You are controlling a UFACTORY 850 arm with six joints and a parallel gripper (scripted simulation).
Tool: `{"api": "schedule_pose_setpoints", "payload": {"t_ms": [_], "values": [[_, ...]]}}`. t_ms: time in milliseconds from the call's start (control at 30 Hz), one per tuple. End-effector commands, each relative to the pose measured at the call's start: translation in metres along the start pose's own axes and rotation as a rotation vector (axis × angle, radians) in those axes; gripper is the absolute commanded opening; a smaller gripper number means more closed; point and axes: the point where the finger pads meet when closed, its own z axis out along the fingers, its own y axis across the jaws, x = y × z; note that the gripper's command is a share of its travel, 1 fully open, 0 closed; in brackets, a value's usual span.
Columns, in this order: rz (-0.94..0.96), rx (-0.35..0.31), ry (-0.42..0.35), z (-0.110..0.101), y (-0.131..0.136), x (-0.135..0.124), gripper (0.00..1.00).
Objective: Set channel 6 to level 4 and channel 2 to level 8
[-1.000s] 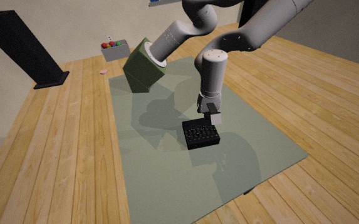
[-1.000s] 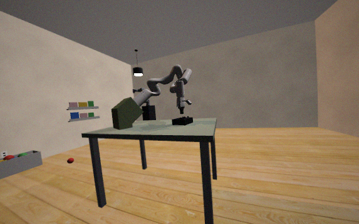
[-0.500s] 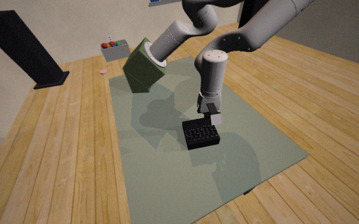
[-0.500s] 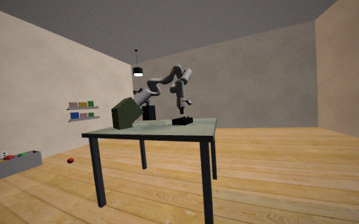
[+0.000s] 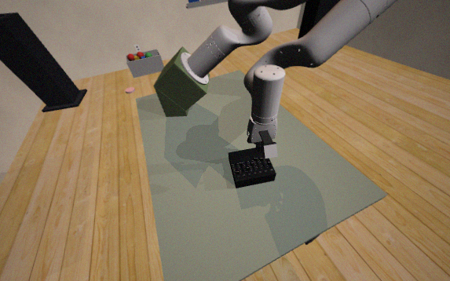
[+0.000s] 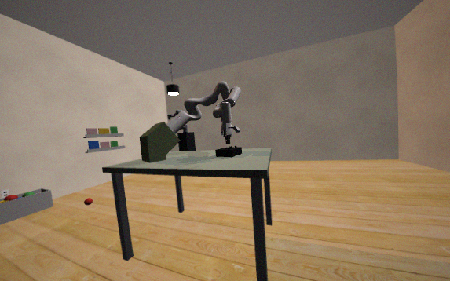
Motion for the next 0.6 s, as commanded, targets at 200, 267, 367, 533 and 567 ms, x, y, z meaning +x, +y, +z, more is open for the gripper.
{"api": "schedule_pose_setpoints", "payload": {"t_ms": [200, 267, 367, 533, 567], "values": [[0.000, 0.000, 0.001, 0.0069, -0.0003, 0.0007, 0.00], [0.000, 0.000, 0.001, 0.0069, -0.0003, 0.0007, 0.00], [0.000, 0.000, 0.001, 0.0089, -0.0003, 0.0008, 0.00], [0.000, 0.000, 0.001, 0.0117, -0.0004, 0.0009, 0.00], [0.000, 0.000, 0.001, 0.0121, -0.0004, 0.0009, 0.00]]}}
